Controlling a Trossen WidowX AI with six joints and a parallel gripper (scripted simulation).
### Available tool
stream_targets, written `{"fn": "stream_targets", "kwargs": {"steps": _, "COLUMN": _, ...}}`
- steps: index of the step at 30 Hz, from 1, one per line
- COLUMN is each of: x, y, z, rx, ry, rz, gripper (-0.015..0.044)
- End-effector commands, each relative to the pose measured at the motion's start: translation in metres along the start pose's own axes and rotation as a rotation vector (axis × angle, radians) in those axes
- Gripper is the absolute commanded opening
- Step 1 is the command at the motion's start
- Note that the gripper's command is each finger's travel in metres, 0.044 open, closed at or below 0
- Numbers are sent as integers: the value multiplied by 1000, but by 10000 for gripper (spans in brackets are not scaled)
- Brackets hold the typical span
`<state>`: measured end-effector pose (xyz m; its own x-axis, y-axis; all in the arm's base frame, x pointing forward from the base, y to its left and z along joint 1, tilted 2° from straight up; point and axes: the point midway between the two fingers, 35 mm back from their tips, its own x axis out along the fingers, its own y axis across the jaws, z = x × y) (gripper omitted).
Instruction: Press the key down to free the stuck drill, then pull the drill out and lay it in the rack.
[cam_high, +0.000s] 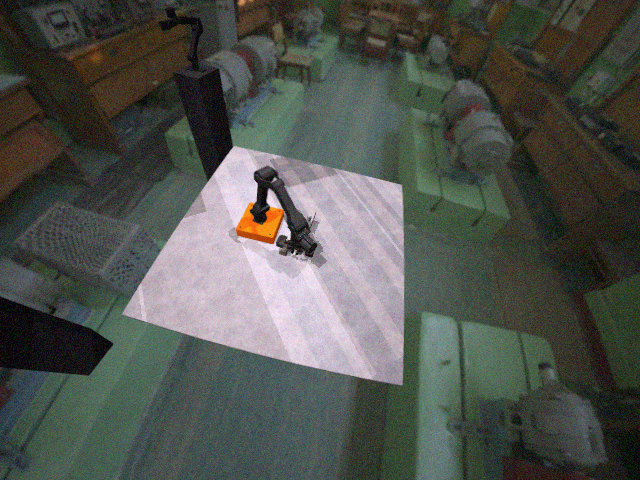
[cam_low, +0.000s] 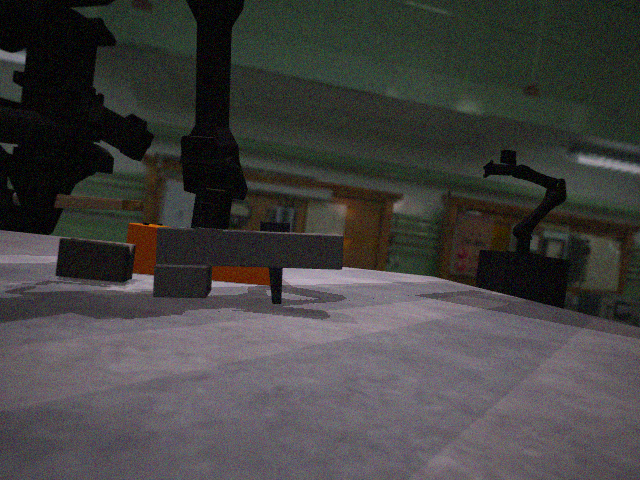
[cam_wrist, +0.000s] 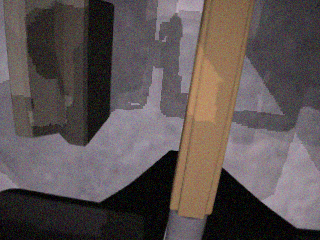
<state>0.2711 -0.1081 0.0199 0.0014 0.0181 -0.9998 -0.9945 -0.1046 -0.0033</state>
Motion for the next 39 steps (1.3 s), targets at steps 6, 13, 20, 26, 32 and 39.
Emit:
{"fn": "stream_targets", "kwargs": {"steps": 6, "x": -4, "y": -2, "z": -1, "rx": 0, "ry": 3, "rz": -3, "gripper": 0}}
{"fn": "stream_targets", "kwargs": {"steps": 13, "x": -4, "y": 6, "z": -3, "rx": 0, "ry": 3, "rz": -3, "gripper": 0}}
{"fn": "stream_targets", "kwargs": {"steps": 20, "x": -8, "y": 14, "z": -8, "rx": 0, "ry": 4, "rz": -2, "gripper": 0}}
{"fn": "stream_targets", "kwargs": {"steps": 26, "x": -10, "y": 22, "z": -11, "rx": 0, "ry": 4, "rz": -1, "gripper": 0}}
{"fn": "stream_targets", "kwargs": {"steps": 32, "x": -12, "y": 29, "z": -14, "rx": 0, "ry": 4, "rz": -1, "gripper": 0}}
{"fn": "stream_targets", "kwargs": {"steps": 39, "x": -13, "y": 37, "z": -17, "rx": 1, "ry": 4, "rz": 0, "gripper": 0}}
